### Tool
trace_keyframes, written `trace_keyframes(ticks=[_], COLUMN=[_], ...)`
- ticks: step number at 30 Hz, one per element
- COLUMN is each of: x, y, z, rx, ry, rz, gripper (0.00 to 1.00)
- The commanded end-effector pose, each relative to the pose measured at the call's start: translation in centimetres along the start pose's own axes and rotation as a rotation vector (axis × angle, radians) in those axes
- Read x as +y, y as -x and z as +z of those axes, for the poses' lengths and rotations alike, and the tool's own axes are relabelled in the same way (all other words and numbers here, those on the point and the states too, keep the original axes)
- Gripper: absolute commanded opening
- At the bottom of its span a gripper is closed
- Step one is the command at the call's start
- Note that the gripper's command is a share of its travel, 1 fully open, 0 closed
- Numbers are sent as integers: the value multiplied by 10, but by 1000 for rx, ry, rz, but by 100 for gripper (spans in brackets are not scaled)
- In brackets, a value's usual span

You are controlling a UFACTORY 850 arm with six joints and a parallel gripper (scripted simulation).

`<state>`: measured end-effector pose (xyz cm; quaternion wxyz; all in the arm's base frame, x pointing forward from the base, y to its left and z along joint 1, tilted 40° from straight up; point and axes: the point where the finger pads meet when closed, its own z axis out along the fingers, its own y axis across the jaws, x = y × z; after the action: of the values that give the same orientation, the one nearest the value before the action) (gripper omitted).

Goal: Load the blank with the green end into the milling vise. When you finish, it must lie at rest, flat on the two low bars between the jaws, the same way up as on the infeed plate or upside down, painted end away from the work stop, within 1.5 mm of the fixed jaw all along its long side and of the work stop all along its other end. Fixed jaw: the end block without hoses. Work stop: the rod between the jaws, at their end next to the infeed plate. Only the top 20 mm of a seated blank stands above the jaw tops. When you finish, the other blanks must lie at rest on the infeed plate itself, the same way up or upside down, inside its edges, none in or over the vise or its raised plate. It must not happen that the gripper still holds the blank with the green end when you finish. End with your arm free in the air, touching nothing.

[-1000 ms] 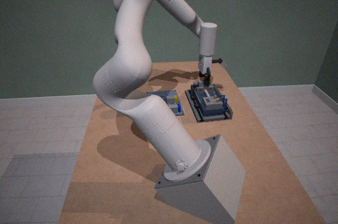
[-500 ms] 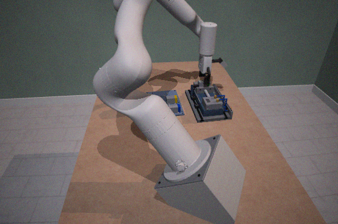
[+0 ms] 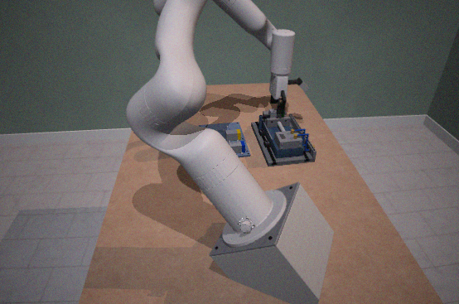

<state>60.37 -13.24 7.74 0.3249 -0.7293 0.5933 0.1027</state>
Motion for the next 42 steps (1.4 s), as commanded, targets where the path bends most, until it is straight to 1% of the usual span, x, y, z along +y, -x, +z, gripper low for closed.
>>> trace_keyframes(ticks=[1,41,42], x=[-1,-1,-1], y=[0,0,0], z=[-2,-9,-15], rx=[1,1,1], ry=[-1,-1,-1], rz=[-1,-1,-1], gripper=[100,100,100])
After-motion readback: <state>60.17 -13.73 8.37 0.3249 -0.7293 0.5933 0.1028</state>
